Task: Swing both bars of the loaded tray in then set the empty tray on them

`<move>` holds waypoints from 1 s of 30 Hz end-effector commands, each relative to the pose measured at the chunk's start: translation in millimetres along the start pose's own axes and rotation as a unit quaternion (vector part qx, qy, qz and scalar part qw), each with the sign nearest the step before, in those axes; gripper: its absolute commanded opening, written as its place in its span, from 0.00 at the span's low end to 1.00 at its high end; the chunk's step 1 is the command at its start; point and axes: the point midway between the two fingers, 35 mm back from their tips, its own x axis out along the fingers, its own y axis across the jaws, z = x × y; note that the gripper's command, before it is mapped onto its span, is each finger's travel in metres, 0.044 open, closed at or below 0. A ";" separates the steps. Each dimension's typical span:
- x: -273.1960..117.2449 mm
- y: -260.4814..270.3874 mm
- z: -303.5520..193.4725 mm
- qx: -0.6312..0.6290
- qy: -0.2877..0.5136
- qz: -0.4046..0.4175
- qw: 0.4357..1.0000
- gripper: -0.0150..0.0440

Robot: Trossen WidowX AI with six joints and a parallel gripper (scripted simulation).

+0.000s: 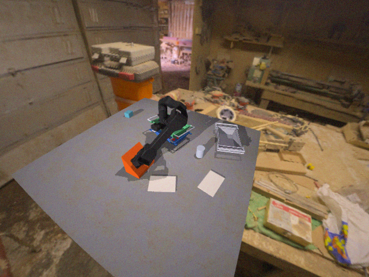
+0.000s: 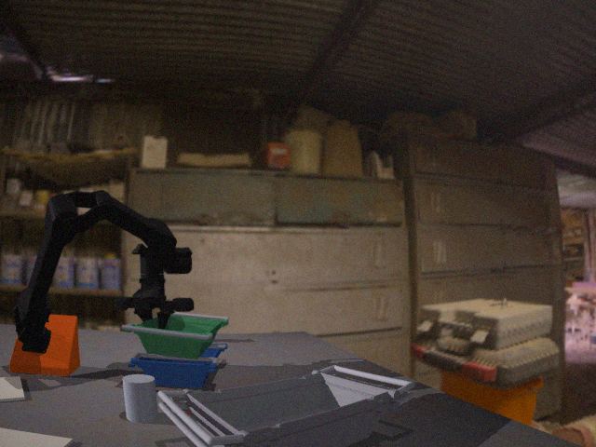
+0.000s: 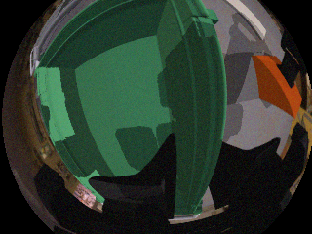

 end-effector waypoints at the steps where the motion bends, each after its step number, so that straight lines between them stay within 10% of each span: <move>1: 4.5 -4.0 -0.2 -0.008 -0.001 -0.012 1.000 0.25; 30: 4.5 -4.0 -0.2 -0.008 -0.001 -0.012 1.000 0.90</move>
